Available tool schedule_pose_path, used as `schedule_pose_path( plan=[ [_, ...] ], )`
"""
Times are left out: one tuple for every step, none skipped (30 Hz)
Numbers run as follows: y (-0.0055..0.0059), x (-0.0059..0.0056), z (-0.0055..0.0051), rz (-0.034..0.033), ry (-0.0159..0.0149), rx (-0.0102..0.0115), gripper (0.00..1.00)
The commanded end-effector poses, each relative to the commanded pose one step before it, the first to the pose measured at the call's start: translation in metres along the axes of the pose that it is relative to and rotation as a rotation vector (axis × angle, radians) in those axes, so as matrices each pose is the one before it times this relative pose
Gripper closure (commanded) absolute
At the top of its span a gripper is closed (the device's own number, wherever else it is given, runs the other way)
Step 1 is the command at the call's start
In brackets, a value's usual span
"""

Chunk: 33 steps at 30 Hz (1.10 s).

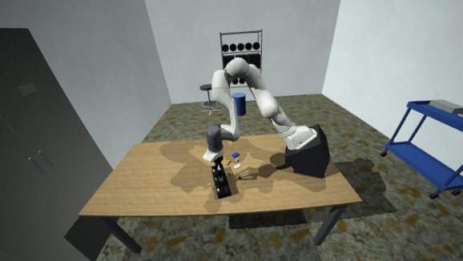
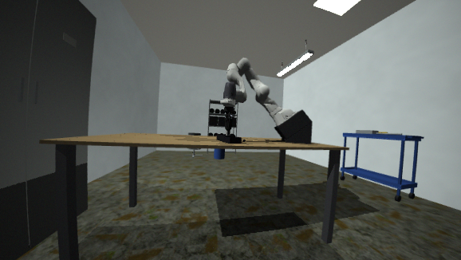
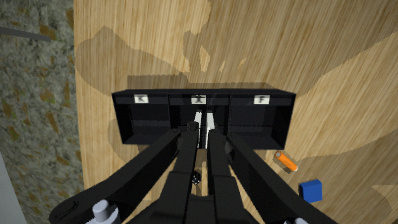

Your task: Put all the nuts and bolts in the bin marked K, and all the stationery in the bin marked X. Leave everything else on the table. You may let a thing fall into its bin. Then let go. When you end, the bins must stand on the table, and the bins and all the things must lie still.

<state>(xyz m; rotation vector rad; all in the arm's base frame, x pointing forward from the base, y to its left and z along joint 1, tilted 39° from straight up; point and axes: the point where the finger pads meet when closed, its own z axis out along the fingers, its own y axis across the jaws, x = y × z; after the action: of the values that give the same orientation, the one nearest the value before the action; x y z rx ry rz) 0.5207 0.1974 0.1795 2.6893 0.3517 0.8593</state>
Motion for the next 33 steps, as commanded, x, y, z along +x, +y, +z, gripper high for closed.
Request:
schedule_pose_path(
  plan=[
    [-0.00058,0.00153,-0.00017,0.00657,0.00270,0.00216,0.95],
    [0.00000,0.00000,0.00000,0.00000,0.00000,0.00000,0.95],
    [0.00000,0.00000,0.00000,0.00000,0.00000,0.00000,0.95],
    [0.00000,0.00000,0.00000,0.00000,0.00000,0.00000,0.95],
    [0.00000,0.00000,0.00000,0.00000,0.00000,0.00000,0.95],
    [0.00000,0.00000,0.00000,0.00000,0.00000,0.00000,0.95],
    [0.00000,0.00000,0.00000,0.00000,0.00000,0.00000,0.95],
    [0.00000,0.00000,0.00000,0.00000,0.00000,0.00000,0.95],
    [0.00000,0.00000,0.00000,0.00000,0.00000,0.00000,0.95],
    [0.00000,0.00000,0.00000,0.00000,0.00000,0.00000,0.95],
    [0.00000,0.00000,0.00000,0.00000,0.00000,0.00000,0.95],
    [0.00000,0.00000,0.00000,0.00000,0.00000,0.00000,0.95],
    [0.00000,0.00000,0.00000,0.00000,0.00000,0.00000,0.95],
    [0.00000,0.00000,0.00000,0.00000,0.00000,0.00000,0.95],
    [0.00000,0.00000,-0.00133,0.00000,0.00000,0.00000,0.95],
    [0.00000,0.00000,-0.00133,0.00000,0.00000,0.00000,0.95],
    [0.00000,0.00000,-0.00133,0.00000,0.00000,0.00000,0.95],
    [0.00000,0.00000,-0.00133,0.00000,0.00000,0.00000,0.95],
    [0.00000,0.00000,-0.00133,0.00000,0.00000,0.00000,0.95],
    [0.00000,0.00000,-0.00133,0.00000,0.00000,0.00000,0.95],
    [0.00000,0.00000,-0.00133,0.00000,0.00000,0.00000,0.95],
    [0.00000,0.00000,-0.00133,0.00000,0.00000,0.00000,0.95],
    [0.00000,0.00000,-0.00133,0.00000,0.00000,0.00000,0.95],
    [0.00000,0.00000,-0.00133,0.00000,0.00000,0.00000,0.95],
    [0.00000,0.00000,-0.00133,0.00000,0.00000,0.00000,0.95],
    [0.00000,0.00000,0.00000,0.00000,0.00000,0.00000,0.95],
    [0.00000,0.00000,0.00000,0.00000,0.00000,0.00000,0.95],
    [0.00000,0.00000,-0.00133,0.00000,0.00000,0.00000,0.95],
    [0.00000,0.00000,-0.00133,0.00000,0.00000,0.00000,0.95],
    [0.00000,0.00000,-0.00133,0.00000,0.00000,0.00000,0.95],
    [0.00000,0.00000,-0.00133,0.00000,0.00000,0.00000,0.95],
    [0.00000,0.00000,-0.00133,0.00000,0.00000,0.00000,0.95],
    [0.00000,0.00000,-0.00133,0.00000,0.00000,0.00000,0.95]
  ],
)
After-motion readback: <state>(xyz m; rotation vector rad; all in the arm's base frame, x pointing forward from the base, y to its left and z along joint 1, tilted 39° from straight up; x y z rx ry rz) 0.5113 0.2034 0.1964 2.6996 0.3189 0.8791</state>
